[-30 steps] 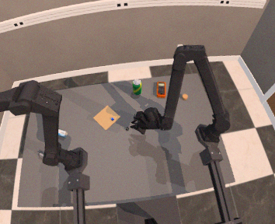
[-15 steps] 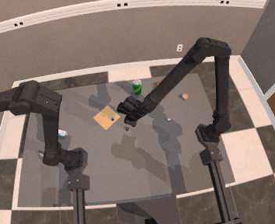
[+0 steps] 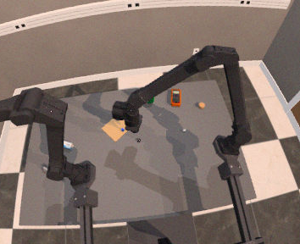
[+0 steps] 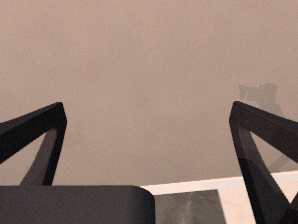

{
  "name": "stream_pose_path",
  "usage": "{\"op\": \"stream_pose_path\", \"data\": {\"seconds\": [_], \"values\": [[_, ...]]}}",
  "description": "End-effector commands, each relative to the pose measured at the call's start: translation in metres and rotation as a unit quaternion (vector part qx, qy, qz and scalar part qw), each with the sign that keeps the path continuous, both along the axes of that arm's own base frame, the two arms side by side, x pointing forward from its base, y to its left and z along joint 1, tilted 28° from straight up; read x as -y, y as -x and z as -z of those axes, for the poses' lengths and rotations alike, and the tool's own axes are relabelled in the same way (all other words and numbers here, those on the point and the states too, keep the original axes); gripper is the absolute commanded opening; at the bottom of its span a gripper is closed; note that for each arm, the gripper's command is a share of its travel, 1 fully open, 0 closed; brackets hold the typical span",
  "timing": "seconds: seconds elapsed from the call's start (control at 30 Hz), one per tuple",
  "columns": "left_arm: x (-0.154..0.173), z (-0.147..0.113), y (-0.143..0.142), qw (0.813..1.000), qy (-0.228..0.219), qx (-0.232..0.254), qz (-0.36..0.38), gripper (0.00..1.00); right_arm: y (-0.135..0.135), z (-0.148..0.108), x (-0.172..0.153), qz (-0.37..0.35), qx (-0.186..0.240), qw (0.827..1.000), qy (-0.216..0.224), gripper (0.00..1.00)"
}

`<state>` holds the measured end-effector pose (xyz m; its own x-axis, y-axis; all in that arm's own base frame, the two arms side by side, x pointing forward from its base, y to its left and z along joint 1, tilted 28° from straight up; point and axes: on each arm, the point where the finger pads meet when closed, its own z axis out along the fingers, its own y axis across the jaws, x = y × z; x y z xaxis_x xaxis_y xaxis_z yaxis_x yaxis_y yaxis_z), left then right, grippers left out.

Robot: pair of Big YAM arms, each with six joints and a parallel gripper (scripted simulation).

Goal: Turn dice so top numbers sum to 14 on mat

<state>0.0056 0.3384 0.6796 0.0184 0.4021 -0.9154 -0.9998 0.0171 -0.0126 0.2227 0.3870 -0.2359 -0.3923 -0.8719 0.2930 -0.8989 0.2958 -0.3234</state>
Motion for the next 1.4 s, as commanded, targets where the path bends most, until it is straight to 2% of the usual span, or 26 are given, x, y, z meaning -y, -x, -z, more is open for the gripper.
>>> {"op": "stream_pose_path", "data": {"seconds": [0.0,0.17,0.2,0.47,0.5,0.57,0.63,0.77,0.83,0.87,0.93,0.97,1.03,1.37], "values": [[0.017,-0.017,0.003,1.000,-0.027,-0.006,-0.005,1.00,0.002,0.002,-0.011,0.016,0.000,1.000,0.014,0.30],[0.017,-0.017,0.003,1.000,-0.027,-0.006,-0.005,1.00,0.002,0.002,-0.011,0.016,-0.001,1.000,0.016,0.30],[0.017,-0.017,0.003,1.000,-0.027,-0.006,-0.005,1.00,0.001,0.001,-0.012,0.016,0.000,1.000,0.015,1.00],[0.017,-0.017,0.003,1.000,-0.027,-0.006,-0.005,1.00,0.001,-0.001,-0.013,0.014,0.000,1.000,0.012,1.00],[0.017,-0.017,0.003,1.000,-0.027,-0.006,-0.005,1.00,0.001,0.003,-0.010,0.009,-0.003,1.000,0.015,1.00],[0.017,-0.017,0.003,1.000,-0.027,-0.006,-0.005,1.00,0.000,0.017,0.021,-0.003,-0.019,0.999,0.035,1.00],[0.017,-0.017,0.003,1.000,-0.027,-0.006,-0.005,1.00,0.000,0.017,0.021,-0.003,-0.019,0.999,0.035,1.00],[0.017,-0.017,0.003,1.000,-0.027,-0.006,-0.005,1.00,-0.003,0.045,0.040,-0.075,-0.051,0.995,0.049,1.00],[0.017,-0.017,0.003,1.000,-0.027,-0.006,-0.005,1.00,-0.003,0.049,0.042,-0.082,-0.055,0.994,0.050,1.00],[0.017,-0.017,0.003,1.000,-0.027,-0.006,-0.005,1.00,-0.003,0.049,0.042,-0.082,-0.055,0.994,0.050,0.30],[0.017,-0.017,0.003,1.000,-0.027,-0.006,-0.005,1.00,0.003,0.048,0.024,-0.098,-0.050,0.993,0.041,0.30],[0.017,-0.017,0.003,1.000,-0.027,-0.006,-0.005,1.00,-0.004,0.030,0.008,-0.099,-0.040,0.994,0.022,0.30],[0.017,-0.017,0.003,1.000,-0.027,-0.006,-0.005,1.00,-0.010,0.029,0.003,-0.094,-0.036,0.995,0.015,0.30],[0.017,-0.017,0.003,1.000,-0.027,-0.006,-0.005,1.00,-0.010,0.029,0.011,-0.088,-0.041,0.995,0.024,0.30]]}}
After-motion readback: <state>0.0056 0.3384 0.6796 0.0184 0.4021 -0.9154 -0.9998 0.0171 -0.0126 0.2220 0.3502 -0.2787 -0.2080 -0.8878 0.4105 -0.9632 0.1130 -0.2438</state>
